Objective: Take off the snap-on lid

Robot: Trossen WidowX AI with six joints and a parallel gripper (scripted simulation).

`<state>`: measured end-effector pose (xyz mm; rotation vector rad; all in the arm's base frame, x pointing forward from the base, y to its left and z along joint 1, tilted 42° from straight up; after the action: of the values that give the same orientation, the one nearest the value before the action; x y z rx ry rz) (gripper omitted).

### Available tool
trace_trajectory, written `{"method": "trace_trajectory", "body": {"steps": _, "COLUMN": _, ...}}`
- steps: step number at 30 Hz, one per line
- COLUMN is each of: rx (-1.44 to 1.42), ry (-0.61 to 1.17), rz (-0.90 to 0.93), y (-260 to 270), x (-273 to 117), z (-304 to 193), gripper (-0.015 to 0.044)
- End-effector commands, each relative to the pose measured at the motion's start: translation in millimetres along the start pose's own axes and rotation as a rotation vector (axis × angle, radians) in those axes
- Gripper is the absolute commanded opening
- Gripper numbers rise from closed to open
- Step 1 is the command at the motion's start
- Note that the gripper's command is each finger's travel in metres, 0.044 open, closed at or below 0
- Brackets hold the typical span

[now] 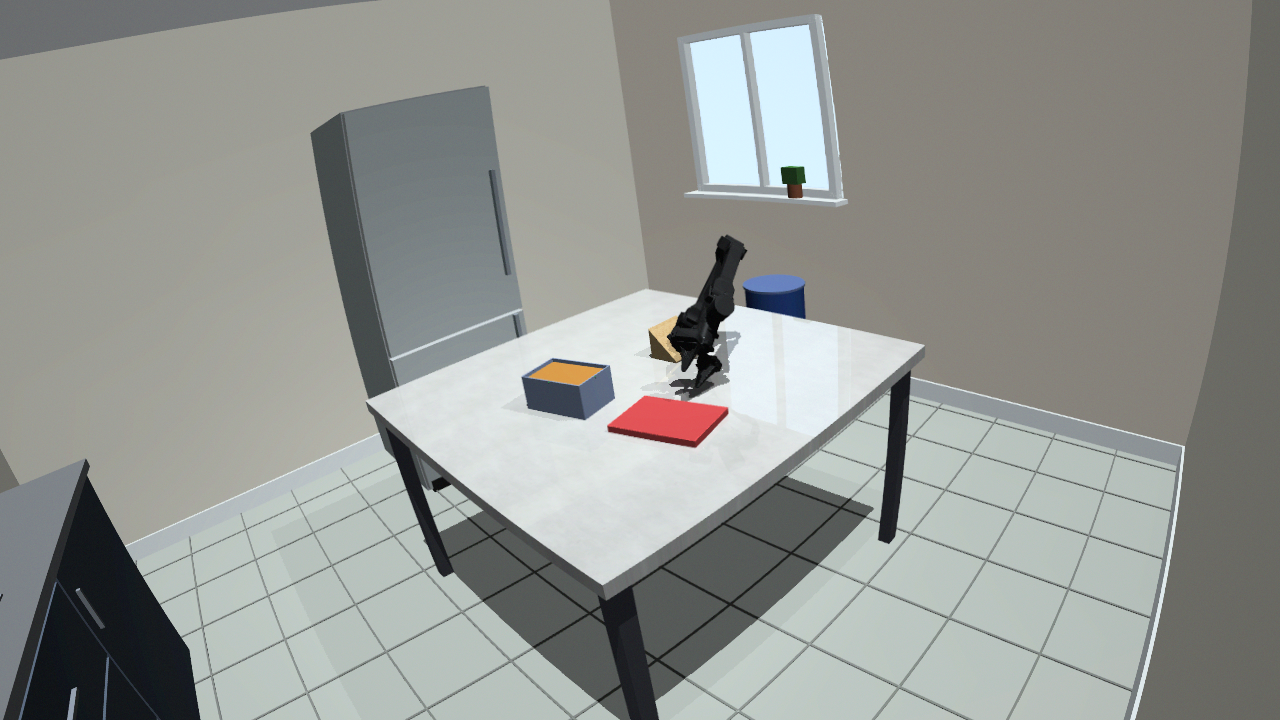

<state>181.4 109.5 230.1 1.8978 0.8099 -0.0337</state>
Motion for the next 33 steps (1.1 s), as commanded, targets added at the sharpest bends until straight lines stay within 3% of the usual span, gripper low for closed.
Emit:
{"method": "trace_trajectory", "body": {"steps": 1, "rx": 0.006, "ry": -0.005, "rz": -0.004, "y": -7.3, "x": -6.8, "z": -0.6, "gripper": 0.0440}}
{"method": "trace_trajectory", "body": {"steps": 33, "rx": 0.004, "ry": -0.007, "rz": -0.006, "y": 11.5, "x": -54.5, "z": 2.1, "gripper": 0.0440}}
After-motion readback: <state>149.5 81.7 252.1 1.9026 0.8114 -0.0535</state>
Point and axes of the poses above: the point midway between the two fingers, 35 mm back from their tips, its own x axis out along the fingers, its own y axis across the jaws, z = x × y, the point moved 7 cm from there along -x, back along the fingers, and after that the axes turned 15 degrees about -x, right-handed, at the moved point
